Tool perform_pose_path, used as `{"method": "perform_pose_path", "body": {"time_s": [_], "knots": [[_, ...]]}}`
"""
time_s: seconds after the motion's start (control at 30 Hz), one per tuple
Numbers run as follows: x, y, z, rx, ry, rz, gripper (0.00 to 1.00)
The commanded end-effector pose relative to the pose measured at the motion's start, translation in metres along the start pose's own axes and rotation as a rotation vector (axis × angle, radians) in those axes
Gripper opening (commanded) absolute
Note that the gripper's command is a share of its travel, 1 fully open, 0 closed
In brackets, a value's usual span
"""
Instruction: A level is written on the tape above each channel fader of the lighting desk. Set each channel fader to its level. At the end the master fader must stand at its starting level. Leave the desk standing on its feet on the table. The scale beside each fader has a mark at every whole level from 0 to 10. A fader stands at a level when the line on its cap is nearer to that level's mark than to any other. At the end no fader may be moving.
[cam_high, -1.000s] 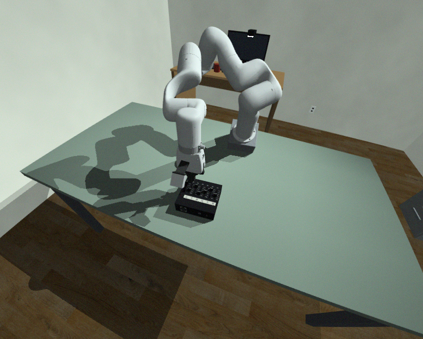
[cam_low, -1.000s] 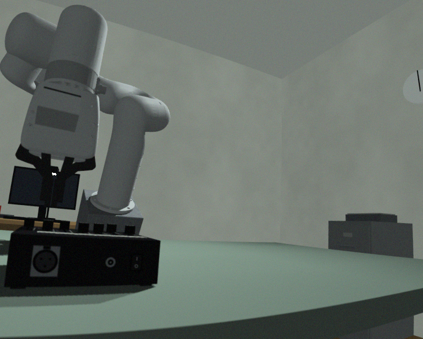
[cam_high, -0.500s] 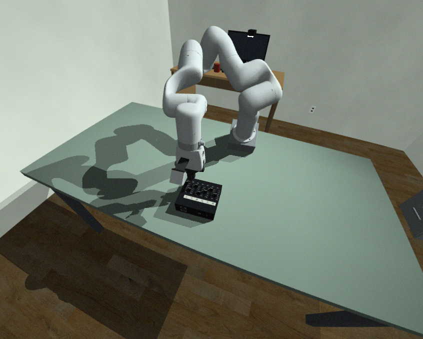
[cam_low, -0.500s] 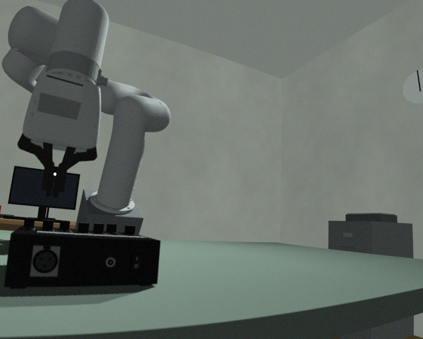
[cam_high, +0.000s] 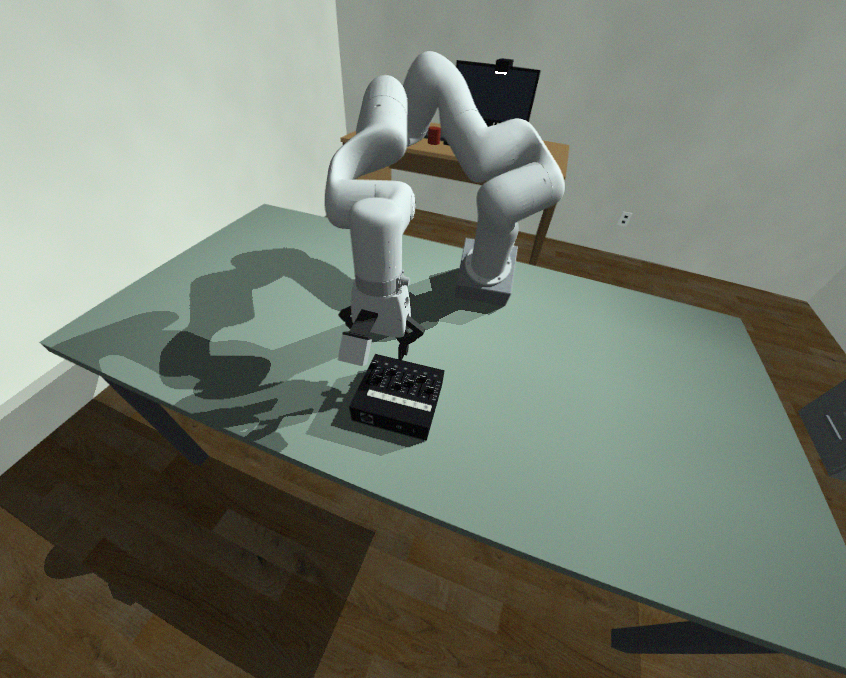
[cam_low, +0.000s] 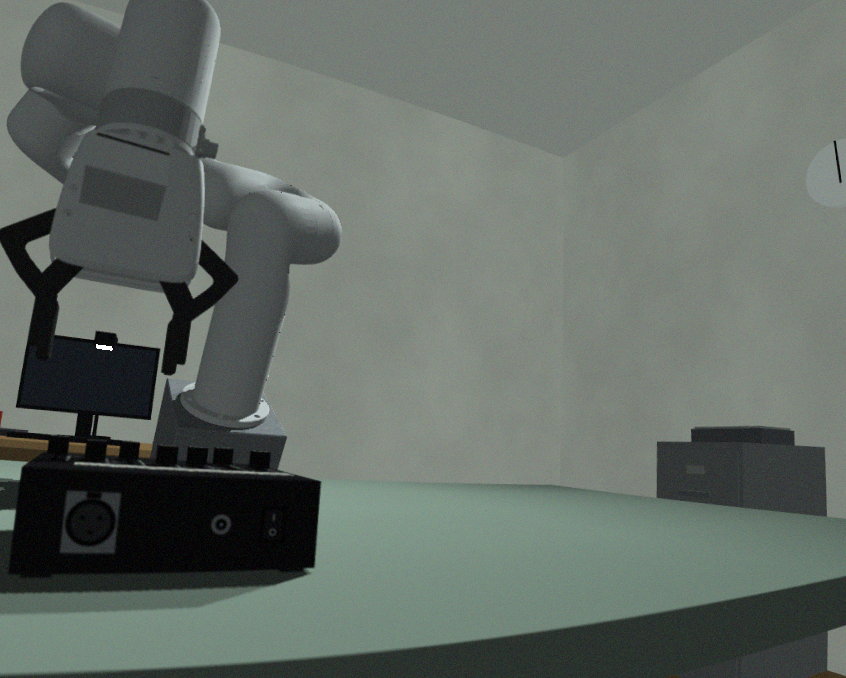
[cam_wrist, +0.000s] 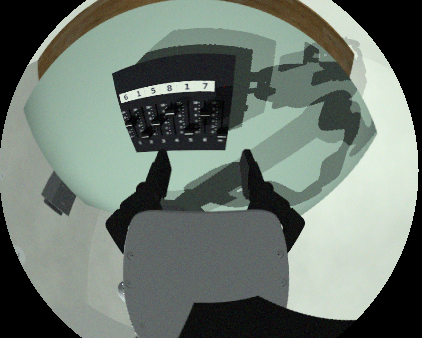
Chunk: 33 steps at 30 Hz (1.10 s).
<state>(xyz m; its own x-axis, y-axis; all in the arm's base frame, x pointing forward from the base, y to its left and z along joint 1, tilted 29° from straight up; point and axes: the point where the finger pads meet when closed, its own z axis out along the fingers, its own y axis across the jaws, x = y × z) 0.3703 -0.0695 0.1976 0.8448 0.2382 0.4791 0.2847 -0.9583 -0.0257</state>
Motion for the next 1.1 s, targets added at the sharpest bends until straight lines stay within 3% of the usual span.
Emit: {"method": "perform_pose_path", "body": {"time_s": [0.0,0.47,1.07], "knots": [[0.001,0.001,-0.006,-0.002,0.002,0.000,1.00],[0.001,0.001,-0.064,-0.002,0.002,0.000,1.00],[0.001,0.001,-0.069,-0.002,0.002,0.000,1.00]]}}
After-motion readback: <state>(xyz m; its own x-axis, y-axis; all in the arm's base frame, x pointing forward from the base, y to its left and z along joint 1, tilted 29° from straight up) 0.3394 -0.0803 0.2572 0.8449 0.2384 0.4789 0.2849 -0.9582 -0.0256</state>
